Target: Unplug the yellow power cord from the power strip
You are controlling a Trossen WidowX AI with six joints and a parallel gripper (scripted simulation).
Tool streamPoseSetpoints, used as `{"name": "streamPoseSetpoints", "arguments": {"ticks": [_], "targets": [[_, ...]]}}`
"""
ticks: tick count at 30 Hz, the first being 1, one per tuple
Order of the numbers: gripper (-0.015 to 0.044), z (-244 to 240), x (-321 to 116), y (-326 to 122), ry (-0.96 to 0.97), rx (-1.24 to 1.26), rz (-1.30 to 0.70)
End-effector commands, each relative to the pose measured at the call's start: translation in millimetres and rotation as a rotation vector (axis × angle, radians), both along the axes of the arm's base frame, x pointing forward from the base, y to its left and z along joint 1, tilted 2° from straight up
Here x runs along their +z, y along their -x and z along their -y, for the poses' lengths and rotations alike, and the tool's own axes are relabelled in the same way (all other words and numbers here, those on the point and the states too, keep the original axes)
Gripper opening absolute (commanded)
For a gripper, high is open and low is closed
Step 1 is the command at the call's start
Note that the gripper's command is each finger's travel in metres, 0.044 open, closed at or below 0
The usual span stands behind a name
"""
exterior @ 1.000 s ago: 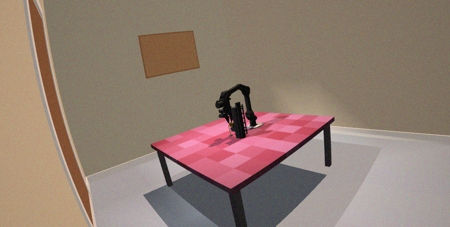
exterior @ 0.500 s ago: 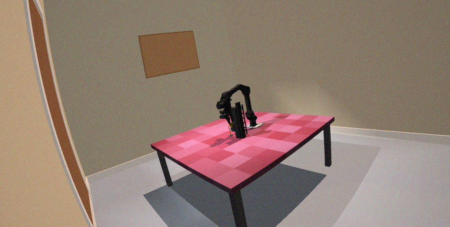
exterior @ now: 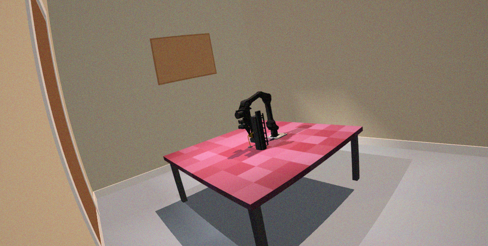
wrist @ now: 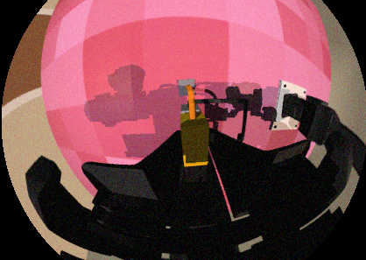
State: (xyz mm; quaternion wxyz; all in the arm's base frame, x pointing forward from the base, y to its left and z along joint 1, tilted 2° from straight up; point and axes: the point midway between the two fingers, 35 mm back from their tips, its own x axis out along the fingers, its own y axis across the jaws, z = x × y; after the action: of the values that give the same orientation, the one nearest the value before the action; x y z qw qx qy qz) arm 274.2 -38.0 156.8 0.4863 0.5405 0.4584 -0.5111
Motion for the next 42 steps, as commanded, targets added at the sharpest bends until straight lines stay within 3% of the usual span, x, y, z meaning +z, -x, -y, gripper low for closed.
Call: {"name": "streamPoseSetpoints", "arguments": {"ticks": [1,2,38,42], "targets": [[0.0021,0,0,-1,0.000,0.001,0.004],[0.0000,0,0,-1,0.000,0.001,0.004],[0.0000,54,4,7,0.008,-0.002,-0.001],[0.0105,42,0,7,0.007,-0.004,-0.002]]}}
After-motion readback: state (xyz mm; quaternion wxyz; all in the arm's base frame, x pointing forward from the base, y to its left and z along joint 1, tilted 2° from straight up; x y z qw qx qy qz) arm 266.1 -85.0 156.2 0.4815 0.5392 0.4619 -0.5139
